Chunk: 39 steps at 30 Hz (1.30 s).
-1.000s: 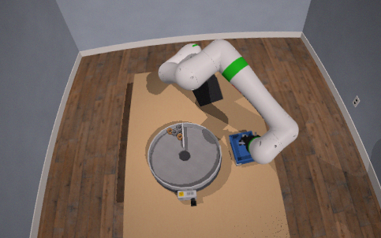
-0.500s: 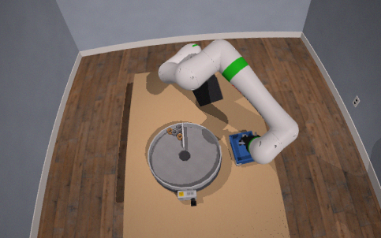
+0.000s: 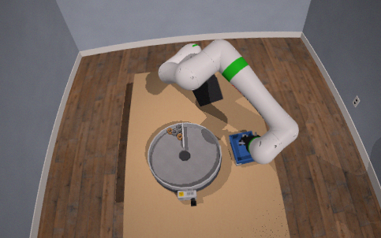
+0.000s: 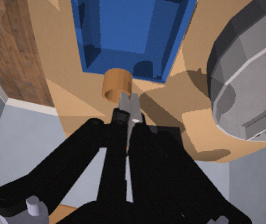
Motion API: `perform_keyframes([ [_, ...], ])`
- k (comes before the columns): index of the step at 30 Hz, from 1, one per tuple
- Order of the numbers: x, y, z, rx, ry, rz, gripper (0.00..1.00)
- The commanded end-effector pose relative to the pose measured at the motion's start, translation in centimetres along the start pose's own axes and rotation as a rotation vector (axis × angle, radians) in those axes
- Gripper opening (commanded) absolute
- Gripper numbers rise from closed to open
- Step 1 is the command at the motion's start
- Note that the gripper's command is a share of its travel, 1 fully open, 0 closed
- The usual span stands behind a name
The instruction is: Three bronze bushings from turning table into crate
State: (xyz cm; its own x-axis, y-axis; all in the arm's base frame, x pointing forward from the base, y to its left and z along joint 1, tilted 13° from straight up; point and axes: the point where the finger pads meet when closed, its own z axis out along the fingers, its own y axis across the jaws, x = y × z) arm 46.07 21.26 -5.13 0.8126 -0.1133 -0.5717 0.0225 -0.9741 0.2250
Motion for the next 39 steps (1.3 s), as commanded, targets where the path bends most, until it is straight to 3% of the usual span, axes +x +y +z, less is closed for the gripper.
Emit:
perform_keyframes([
  [1,0.0,0.0,0.0,0.0,0.0,0.0,0.0],
  [9,1.0,0.0,1.2,0.0,0.0,0.0,0.0],
  [19,4.0,-0.1,4.8,0.0,0.0,0.0,0.0],
  [39,4.1,-0.1,4.9,0.0,0.0,0.0,0.0],
])
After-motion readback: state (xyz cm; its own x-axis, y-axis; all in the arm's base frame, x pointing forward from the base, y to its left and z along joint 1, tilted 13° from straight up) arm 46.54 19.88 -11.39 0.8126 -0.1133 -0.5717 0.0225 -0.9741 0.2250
